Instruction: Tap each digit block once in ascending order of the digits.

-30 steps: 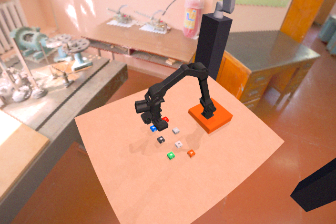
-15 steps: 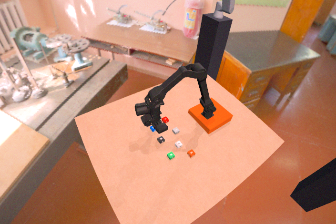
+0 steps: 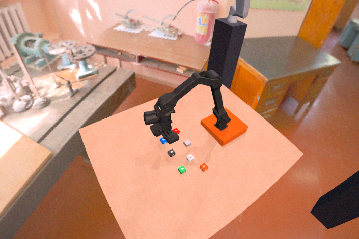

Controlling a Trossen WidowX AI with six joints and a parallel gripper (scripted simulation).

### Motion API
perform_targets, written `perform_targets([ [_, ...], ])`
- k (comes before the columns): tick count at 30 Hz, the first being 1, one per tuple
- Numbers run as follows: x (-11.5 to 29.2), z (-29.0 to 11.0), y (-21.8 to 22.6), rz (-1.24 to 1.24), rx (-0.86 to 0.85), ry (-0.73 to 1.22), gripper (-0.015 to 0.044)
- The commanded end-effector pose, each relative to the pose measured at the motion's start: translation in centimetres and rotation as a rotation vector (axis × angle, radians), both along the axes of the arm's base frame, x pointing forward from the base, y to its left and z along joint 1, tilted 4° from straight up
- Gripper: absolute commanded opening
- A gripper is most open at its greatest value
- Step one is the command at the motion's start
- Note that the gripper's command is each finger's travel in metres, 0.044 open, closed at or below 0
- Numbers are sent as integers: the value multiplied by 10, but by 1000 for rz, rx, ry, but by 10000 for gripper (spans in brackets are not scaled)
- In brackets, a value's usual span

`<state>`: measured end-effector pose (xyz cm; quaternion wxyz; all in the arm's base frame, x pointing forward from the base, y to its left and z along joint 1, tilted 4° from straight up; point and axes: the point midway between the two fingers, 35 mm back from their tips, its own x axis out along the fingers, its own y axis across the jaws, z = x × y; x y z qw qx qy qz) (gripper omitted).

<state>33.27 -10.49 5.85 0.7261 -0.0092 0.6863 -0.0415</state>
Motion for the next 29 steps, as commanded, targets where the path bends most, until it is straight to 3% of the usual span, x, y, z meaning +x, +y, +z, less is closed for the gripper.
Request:
perform_targets([
  [1, 2, 6, 3, 2, 0, -5, 46],
  [8, 8, 23, 104, -3, 19, -6, 230],
  [14, -15, 40, 196, -8, 32, -3, 387],
  [22, -80, 61, 296, 1, 25, 2, 400],
  [29, -87, 62, 303, 2, 23, 2, 400],
])
